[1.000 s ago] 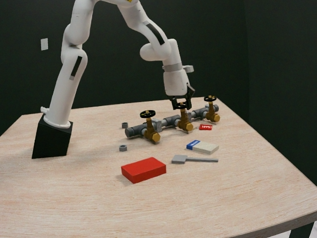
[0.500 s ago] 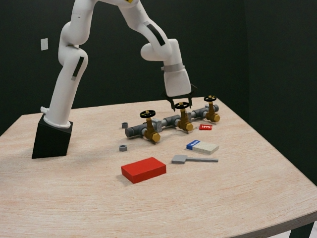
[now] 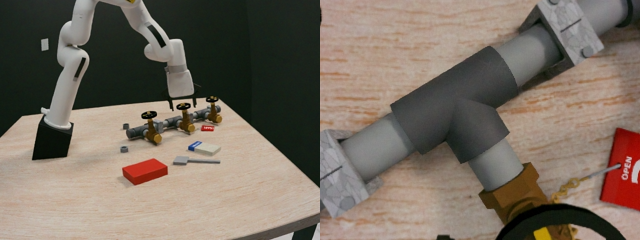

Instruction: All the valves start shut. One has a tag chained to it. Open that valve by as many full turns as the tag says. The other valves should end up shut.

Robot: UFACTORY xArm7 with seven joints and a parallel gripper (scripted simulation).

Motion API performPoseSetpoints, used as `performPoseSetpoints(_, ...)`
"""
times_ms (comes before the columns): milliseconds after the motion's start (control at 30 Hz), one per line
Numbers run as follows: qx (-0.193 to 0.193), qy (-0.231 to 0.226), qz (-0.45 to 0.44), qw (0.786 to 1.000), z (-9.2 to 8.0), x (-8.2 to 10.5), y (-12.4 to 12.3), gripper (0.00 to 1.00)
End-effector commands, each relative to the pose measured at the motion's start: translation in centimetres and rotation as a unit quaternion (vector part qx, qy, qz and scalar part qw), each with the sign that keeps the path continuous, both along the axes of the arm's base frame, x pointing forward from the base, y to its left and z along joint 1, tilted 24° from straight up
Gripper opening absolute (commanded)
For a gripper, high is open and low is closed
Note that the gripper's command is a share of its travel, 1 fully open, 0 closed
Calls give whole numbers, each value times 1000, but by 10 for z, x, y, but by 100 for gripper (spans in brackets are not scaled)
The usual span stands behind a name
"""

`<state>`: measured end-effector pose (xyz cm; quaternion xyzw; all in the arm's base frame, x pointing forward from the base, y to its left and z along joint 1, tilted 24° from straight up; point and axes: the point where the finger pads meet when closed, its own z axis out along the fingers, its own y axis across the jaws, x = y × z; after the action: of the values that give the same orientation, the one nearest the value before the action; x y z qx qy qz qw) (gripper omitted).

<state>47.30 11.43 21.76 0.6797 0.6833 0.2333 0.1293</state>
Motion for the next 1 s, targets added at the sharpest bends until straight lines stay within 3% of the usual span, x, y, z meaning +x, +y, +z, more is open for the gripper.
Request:
performPoseSetpoints(0, 1, -2, 0, 1000, 2, 1, 0, 100)
performPoseSetpoints(700, 5, -1, -7, 1000, 2, 1, 0, 100)
performPoseSetpoints(967, 52, 12, -88, 995, 2, 1, 0, 100)
